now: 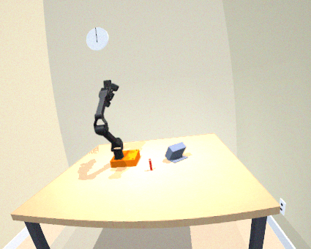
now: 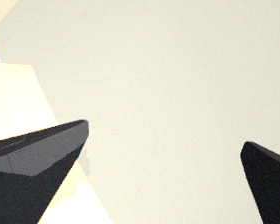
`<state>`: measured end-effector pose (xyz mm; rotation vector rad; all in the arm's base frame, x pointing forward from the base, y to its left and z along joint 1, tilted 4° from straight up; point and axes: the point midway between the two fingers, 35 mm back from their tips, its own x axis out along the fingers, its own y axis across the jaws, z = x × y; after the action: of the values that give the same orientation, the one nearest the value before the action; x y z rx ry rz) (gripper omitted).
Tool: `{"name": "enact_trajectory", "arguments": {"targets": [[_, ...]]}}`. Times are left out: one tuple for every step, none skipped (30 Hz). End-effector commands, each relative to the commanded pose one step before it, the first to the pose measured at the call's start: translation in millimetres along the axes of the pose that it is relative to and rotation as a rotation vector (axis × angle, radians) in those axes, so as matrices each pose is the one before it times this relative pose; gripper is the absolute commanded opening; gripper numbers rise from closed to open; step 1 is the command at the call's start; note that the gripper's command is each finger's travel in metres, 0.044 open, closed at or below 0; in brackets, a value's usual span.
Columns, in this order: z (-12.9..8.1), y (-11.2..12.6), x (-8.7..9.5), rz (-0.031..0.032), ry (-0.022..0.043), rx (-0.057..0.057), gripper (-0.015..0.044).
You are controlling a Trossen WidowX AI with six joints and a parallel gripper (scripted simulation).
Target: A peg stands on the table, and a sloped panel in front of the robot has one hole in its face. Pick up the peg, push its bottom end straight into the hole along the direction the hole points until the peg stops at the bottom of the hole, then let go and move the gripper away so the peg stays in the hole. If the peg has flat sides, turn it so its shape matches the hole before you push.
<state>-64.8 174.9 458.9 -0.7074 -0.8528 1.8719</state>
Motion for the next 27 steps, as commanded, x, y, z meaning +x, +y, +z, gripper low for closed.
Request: {"name": "enact_trajectory", "arguments": {"targets": [[-16.44, -1.84, 10.08, -0.00291, 0.0702, 0.0264, 0.044], [-3.77, -0.87, 1.94, -0.0031, 0.01674, 0.0054, 0.044], [-3.78, -0.89, 1.93, -0.00312, 0.01671, 0.0055, 0.044], [-3.79, -0.91, 1.93, -0.00314, 0.01668, 0.0055, 0.044], [-3.79, -0.93, 1.93, -0.00312, 0.01664, 0.0057, 0.044], [-3.74, -0.94, 1.95, -0.00284, 0.01637, 0.0065, 0.044], [-3.69, -0.97, 2.07, -0.00217, 0.01617, 0.0084, 0.044], [-3.72, -1.0, 2.08, -0.00224, 0.01622, 0.0086, 0.044], [-3.73, -1.03, 2.07, -0.0023, 0.01618, 0.0087, 0.044], [-3.73, -1.06, 2.06, -0.00235, 0.01614, 0.0087, 0.044], [-3.74, -1.09, 2.06, -0.00241, 0.0161, 0.0088, 0.044], [-3.75, -1.12, 2.05, -0.00246, 0.01606, 0.0089, 0.044], [-3.75, -1.15, 2.04, -0.00252, 0.01603, 0.009, 0.044], [-3.76, -1.18, 2.04, -0.00257, 0.01598, 0.0091, 0.044], [-3.76, -1.21, 2.03, -0.00262, 0.01594, 0.0092, 0.044], [-3.77, -1.24, 2.03, -0.00267, 0.0159, 0.0092, 0.044], [-3.83, -1.29, 2.09, -0.00289, 0.01608, 0.0098, 0.044], [-3.84, -1.32, 2.09, -0.00295, 0.01605, 0.0099, 0.044], [-3.85, -1.35, 2.08, -0.003, 0.016, 0.01, 0.044], [-3.85, -1.38, 2.08, -0.00305, 0.01596, 0.0101, 0.044], [-3.85, -1.41, 2.07, -0.0031, 0.01591, 0.0101, 0.044], [-3.86, -1.44, 2.07, -0.00315, 0.01587, 0.0102, 0.044], [-3.86, -1.47, 2.06, -0.0032, 0.01582, 0.0103, 0.044], [-3.86, -1.5, 2.06, -0.00325, 0.01577, 0.0104, 0.044], [-3.87, -1.53, 2.05, -0.0033, 0.01573, 0.0105, 0.044], [-3.87, -1.56, 2.05, -0.00334, 0.01568, 0.0105, 0.044], [-3.85, -1.53, 2.05, -0.00297, 0.0156, 0.0107, 0.044]]}}
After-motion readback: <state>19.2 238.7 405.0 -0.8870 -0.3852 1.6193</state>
